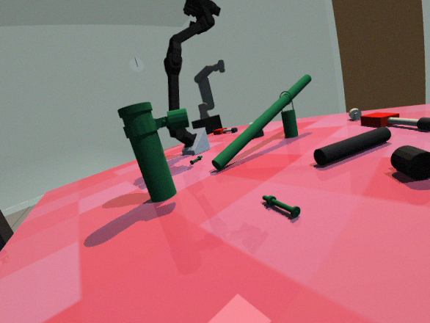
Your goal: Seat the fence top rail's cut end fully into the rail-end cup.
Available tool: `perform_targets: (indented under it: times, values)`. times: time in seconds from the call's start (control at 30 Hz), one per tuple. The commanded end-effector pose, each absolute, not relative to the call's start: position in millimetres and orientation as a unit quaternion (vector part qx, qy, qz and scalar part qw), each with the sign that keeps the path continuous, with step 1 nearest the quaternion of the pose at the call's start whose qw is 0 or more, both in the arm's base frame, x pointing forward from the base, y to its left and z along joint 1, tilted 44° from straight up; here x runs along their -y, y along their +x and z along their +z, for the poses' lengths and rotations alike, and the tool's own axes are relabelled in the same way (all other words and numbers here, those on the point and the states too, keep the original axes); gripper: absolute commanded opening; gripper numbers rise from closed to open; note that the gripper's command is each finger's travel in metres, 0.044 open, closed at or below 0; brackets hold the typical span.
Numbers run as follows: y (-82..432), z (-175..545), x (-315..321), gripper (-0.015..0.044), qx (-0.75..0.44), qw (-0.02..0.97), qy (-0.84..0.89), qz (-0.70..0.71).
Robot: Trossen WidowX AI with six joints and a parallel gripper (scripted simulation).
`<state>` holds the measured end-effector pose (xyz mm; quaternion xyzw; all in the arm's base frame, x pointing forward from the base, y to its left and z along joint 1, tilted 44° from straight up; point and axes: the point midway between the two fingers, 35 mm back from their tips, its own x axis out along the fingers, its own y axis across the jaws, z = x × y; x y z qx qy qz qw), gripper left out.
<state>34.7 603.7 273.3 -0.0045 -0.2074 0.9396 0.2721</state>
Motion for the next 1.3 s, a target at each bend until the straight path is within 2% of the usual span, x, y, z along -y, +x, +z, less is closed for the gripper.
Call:
perform_targets:
  times: [0.0, 0.03, 0.33, 0.6, 0.93, 1.27]
  values:
    - [37, 274, -604, 0.0426, 0.204, 0.277, -0.004, 0.939]
    - [43, 275, -606, 0.0440, 0.192, 0.291, -0.001, 0.937]
    - [160, 269, -620, 0.0440, -0.013, 0.524, 0.030, 0.851]
    - [268, 236, -586, 0.0440, -0.182, 0.699, 0.040, 0.690]
    - [371, 181, -472, 0.0440, -0.346, 0.843, 0.018, 0.412]
    - [410, 150, -306, 0.0440, -0.443, 0.890, -0.049, 0.100]
